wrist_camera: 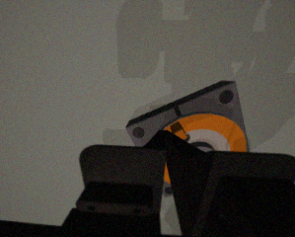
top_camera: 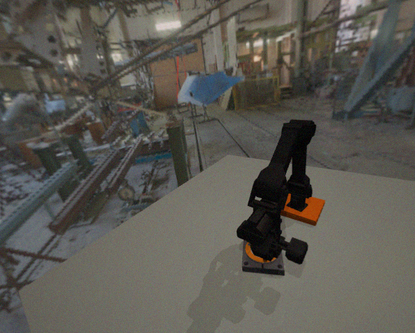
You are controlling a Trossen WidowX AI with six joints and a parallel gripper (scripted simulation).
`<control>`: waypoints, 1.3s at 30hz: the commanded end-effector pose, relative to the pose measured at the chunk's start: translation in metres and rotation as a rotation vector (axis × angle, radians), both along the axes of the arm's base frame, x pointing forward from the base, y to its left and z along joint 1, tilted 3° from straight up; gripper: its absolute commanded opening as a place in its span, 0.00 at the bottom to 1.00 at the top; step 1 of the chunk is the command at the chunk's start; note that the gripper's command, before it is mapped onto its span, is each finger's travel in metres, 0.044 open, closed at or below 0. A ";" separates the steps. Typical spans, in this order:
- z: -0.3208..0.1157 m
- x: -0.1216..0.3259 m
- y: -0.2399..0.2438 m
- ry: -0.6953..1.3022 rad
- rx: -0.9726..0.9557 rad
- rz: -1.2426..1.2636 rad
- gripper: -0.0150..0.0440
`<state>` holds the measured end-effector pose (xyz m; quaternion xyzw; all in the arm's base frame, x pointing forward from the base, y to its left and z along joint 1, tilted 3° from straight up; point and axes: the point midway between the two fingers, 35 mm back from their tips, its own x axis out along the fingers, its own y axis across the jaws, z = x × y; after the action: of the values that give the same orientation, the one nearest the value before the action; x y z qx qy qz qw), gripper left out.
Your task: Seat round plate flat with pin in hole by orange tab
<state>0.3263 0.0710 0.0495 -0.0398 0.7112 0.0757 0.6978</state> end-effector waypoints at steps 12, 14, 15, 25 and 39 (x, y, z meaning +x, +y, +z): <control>0.012 0.009 -0.005 -0.006 -0.003 0.002 0.25; 0.024 0.008 -0.005 -0.006 -0.003 0.002 0.25; 0.030 0.007 -0.006 -0.006 -0.003 0.002 0.25; 0.037 0.004 -0.006 -0.002 -0.001 -0.002 0.25; 0.037 0.004 -0.006 -0.002 -0.001 -0.002 0.25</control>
<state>0.3301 0.0651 0.0873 -0.0395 0.7111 0.0748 0.6980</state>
